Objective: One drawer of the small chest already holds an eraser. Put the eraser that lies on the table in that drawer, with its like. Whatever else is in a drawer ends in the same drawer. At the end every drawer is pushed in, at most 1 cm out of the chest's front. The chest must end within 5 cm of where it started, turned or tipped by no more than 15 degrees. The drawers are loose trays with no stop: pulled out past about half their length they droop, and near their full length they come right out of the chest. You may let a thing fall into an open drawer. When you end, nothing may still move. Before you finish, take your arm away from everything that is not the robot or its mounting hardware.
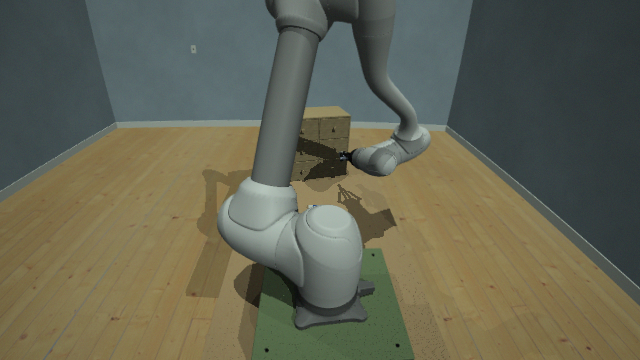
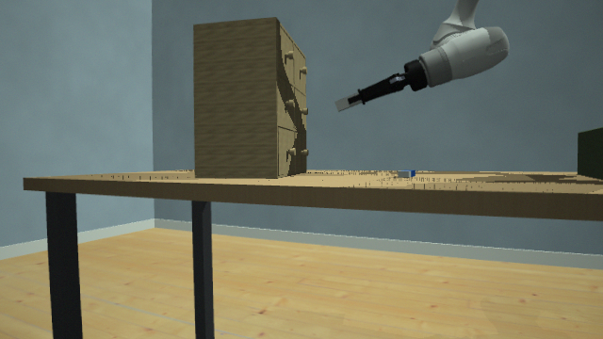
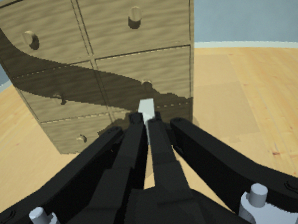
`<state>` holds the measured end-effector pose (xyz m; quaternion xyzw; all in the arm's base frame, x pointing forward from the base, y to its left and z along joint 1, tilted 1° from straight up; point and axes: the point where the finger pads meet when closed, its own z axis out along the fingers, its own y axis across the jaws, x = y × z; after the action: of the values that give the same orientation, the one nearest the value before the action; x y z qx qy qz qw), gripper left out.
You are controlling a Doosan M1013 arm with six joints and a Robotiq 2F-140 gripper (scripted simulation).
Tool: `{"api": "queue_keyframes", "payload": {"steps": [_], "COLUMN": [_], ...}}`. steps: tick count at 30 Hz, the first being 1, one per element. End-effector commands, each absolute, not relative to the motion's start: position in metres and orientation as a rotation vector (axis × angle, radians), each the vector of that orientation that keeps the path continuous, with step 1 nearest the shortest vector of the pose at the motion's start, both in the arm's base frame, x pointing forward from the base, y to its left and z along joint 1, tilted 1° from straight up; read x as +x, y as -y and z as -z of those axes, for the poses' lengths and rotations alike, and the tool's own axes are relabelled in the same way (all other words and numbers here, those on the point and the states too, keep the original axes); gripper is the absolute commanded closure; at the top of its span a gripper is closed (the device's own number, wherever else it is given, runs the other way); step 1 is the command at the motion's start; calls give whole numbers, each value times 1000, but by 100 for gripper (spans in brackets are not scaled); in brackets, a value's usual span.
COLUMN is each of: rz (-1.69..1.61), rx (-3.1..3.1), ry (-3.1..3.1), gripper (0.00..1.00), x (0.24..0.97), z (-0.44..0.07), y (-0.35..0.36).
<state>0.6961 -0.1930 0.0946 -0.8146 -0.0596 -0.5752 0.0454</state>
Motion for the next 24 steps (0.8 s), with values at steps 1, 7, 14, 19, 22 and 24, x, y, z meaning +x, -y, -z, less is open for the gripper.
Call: {"api": "queue_keyframes", "payload": {"steps": [1,7,14,19,22,24], "rz": [1757,1756,1747,1706,1656,1614], "rx": [-2487,-2487,-2494,-2525,-2559,-2588], "ry": [183,183,183,186,189,191], "gripper": [100,100,100,100,100,100], "x": [677,671,670,668,664,662], "z": [-102,-105,-105,-108,-111,-114], "y": [196,197,197,197,198,198]}}
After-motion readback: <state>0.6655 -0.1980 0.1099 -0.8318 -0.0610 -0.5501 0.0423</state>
